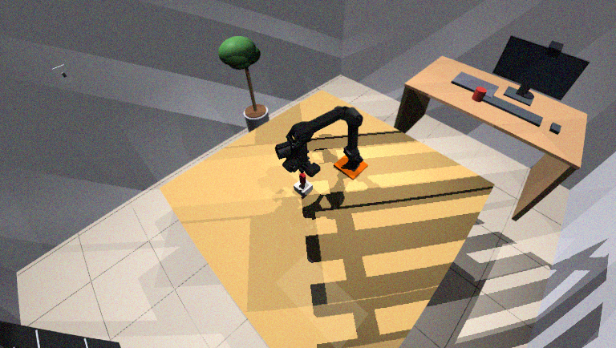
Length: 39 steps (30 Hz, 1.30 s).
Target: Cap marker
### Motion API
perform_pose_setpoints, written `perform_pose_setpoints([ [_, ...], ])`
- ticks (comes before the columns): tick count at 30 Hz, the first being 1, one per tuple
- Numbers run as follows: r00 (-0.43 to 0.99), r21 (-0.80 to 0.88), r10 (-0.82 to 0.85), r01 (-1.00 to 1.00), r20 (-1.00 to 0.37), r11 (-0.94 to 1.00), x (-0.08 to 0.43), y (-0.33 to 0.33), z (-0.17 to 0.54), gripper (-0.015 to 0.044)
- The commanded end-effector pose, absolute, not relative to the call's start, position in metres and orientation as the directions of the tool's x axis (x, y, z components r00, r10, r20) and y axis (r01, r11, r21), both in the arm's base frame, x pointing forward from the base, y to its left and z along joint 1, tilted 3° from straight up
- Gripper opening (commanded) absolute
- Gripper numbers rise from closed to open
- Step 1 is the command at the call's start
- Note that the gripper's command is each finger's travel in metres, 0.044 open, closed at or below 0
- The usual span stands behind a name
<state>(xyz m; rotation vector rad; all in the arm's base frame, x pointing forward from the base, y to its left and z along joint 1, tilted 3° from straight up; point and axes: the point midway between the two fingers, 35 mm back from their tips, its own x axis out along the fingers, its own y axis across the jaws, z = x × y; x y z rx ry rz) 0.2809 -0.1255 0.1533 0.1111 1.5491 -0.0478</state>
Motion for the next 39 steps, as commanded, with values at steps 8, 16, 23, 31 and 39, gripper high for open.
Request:
perform_pose_setpoints([
  [8,0.020,0.040,0.038,0.106,-0.999,0.994,0.281,-0.125,0.136,0.0000],
  [16,0.020,0.040,0.038,0.106,-0.999,0.994,0.281,-0.124,0.124,0.0000],
  [23,0.030,0.038,0.035,0.101,-0.999,0.994,0.283,-0.125,0.128,0.0000],
  [31,0.045,0.033,0.028,0.104,-0.999,0.994,0.285,-0.128,0.179,0.0000],
  [39,0.057,0.029,0.023,0.107,-0.998,0.994,0.280,-0.128,0.217,0.0000],
])
